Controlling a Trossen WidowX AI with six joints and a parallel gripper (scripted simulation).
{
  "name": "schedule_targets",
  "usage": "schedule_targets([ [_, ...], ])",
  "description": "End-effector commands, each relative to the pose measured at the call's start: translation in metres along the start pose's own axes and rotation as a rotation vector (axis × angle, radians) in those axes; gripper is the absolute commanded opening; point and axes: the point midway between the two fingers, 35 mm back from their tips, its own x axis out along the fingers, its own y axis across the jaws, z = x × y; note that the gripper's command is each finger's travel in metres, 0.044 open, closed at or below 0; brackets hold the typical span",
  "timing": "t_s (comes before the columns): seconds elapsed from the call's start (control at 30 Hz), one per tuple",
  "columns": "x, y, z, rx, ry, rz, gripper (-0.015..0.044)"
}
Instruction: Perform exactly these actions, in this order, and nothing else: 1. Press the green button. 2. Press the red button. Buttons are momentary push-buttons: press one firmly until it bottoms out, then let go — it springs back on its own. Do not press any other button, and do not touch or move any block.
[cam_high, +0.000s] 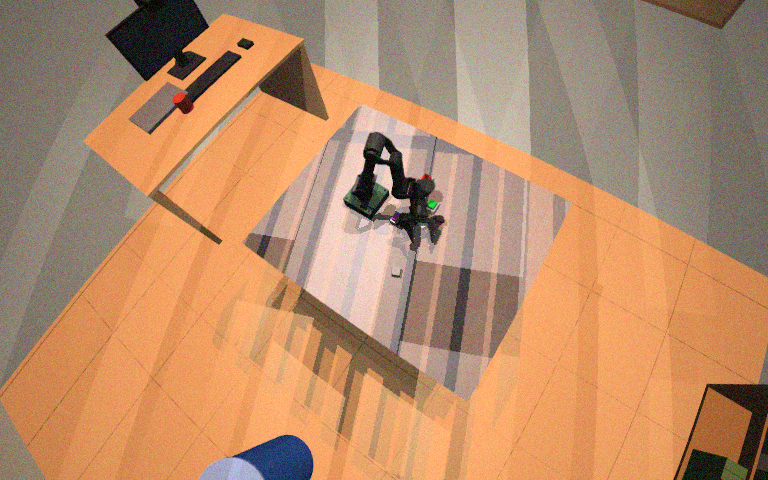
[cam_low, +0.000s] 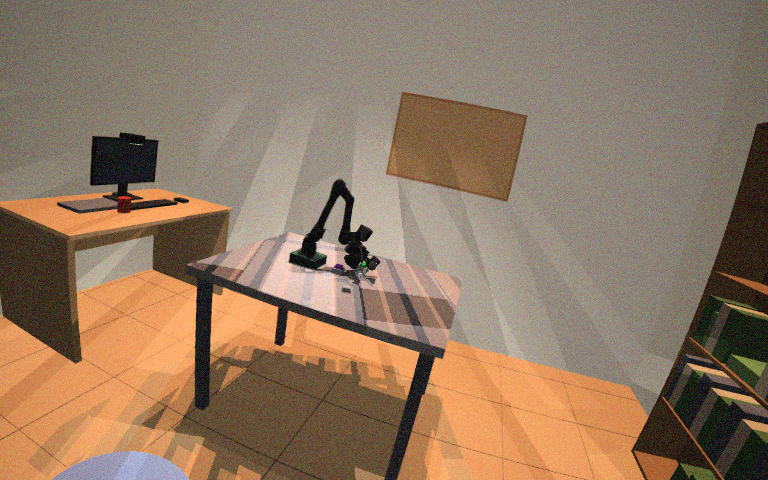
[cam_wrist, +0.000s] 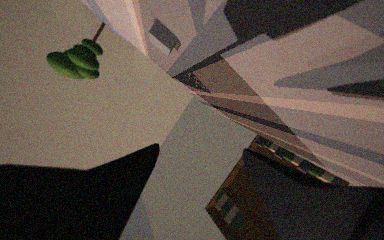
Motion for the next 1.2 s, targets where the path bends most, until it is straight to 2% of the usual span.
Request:
schedule_targets([
  [0.0,0.0,-0.002,-0.001,-0.023,-0.001,-0.008,0.04],
  [0.07,0.001,-0.019,-0.005,-0.203,-0.007,-0.075,0.04],
  [0.3,-0.011,-0.087,-0.024,-1.138,0.065,-0.465,0.04],
  [0.43,-0.033,-0.106,-0.03,-1.627,0.2,-0.715,0.04],
  [0.53,-0.053,-0.112,-0.041,-1.925,0.378,-0.891,0.04],
  [0.83,-0.092,-0.098,-0.044,-2.324,0.691,-1.199,0.04],
  [1.17,-0.12,-0.077,-0.046,-2.498,0.955,-1.404,0.04],
])
